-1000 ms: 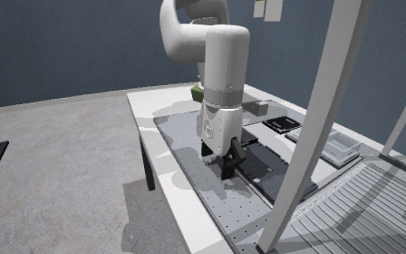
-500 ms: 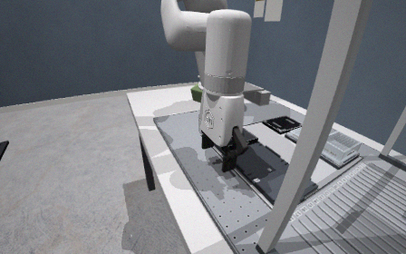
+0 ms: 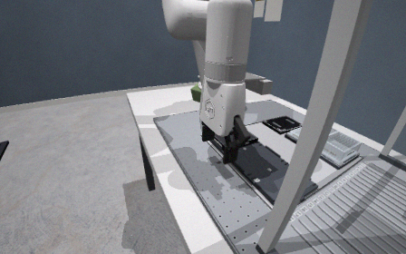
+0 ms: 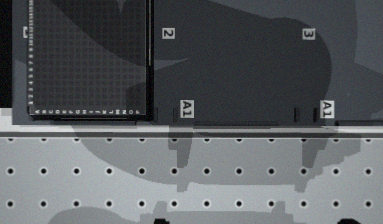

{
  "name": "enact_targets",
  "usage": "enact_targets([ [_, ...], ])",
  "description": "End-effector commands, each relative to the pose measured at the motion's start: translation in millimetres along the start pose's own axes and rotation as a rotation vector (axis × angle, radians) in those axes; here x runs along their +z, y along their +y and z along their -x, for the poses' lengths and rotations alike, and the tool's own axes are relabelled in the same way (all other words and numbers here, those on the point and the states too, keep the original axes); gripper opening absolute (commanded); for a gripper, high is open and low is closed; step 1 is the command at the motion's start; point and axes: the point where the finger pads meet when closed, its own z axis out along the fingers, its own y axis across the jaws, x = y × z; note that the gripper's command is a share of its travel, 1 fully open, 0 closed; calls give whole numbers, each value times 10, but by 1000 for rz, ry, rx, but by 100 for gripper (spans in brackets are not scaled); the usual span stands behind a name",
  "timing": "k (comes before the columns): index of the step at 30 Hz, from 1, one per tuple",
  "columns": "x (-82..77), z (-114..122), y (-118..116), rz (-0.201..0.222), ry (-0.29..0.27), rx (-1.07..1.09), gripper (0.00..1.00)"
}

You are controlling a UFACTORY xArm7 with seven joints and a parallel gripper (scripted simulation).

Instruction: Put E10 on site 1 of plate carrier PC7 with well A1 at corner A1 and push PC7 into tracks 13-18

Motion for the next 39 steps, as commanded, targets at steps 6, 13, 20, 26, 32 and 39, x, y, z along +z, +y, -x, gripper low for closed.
enact_targets([
  [6, -157, 5, 19, 5, -2, 0, 100],
  [13, -274, 5, 19, 5, -2, 0, 100],
  [20, -357, 5, 19, 5, -2, 0, 100],
  [26, -457, 5, 18, 5, -2, 0, 100],
  [32, -489, 5, 18, 5, -2, 0, 100],
  [39, -490, 5, 18, 5, -2, 0, 100],
])
